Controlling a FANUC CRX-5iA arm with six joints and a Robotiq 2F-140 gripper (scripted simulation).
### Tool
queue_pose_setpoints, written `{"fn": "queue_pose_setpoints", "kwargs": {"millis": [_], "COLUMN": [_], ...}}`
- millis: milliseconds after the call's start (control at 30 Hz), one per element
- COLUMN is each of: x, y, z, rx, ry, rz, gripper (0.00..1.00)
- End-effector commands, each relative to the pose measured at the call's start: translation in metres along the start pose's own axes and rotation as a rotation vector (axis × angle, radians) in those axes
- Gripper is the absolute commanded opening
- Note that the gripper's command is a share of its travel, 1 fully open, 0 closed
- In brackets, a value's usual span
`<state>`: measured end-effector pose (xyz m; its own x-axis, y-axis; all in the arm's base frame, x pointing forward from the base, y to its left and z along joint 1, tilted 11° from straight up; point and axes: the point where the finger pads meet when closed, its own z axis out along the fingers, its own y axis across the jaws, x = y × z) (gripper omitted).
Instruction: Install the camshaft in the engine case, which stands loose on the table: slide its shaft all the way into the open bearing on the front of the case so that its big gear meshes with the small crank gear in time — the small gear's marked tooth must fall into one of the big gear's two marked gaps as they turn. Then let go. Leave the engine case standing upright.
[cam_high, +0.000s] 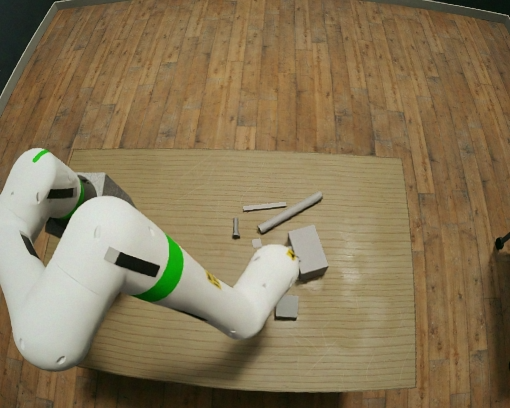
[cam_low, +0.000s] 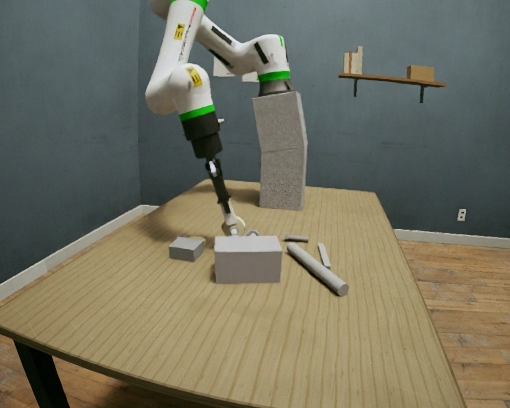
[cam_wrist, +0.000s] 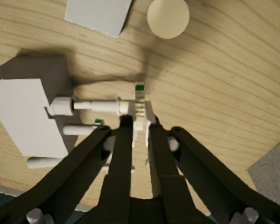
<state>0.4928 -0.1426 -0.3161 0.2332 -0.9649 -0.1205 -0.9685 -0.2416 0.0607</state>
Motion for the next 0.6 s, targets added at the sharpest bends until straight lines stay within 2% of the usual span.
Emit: {"fn": "queue_pose_setpoints", "kwargs": {"millis": [0,567], "x": [0.0003,0.0003], "y": [-0.0011,-0.0078], "z": [-0.0008,-0.0008], "rx": [0.001,0.001], "ry": [0.001,0.001], "rz": [0.0,0.0], "gripper": [0.14,0.14]}}
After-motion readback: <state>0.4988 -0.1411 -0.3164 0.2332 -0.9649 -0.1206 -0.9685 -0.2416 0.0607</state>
